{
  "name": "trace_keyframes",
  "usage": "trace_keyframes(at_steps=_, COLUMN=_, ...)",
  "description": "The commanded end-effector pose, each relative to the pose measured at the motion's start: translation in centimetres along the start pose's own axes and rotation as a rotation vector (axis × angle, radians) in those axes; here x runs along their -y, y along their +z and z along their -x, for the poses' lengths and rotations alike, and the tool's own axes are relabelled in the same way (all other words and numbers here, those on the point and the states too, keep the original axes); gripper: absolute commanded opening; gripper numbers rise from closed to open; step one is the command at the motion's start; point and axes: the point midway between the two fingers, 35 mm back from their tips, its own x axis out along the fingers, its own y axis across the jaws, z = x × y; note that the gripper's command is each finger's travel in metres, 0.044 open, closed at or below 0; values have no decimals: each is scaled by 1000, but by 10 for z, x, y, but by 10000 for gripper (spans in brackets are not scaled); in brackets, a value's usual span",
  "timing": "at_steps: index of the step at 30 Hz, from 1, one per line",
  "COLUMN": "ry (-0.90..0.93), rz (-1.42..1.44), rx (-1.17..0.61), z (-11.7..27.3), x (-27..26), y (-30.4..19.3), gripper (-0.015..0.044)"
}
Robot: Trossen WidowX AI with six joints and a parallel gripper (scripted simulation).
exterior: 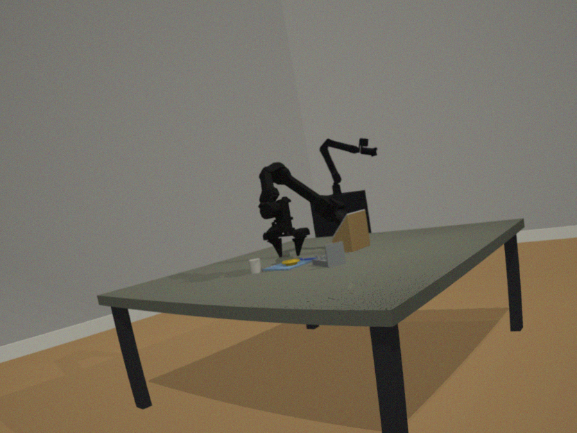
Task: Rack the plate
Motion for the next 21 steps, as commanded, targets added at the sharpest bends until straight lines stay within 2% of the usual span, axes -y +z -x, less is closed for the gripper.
trace_keyframes(at_steps=1, ry=-4, rz=12, rx=-12, z=-9, x=-1, y=-3, gripper=400)
trace_keyframes(at_steps=21, ry=-7, rz=12, rx=-12, z=-32, x=1, y=-5, gripper=390)
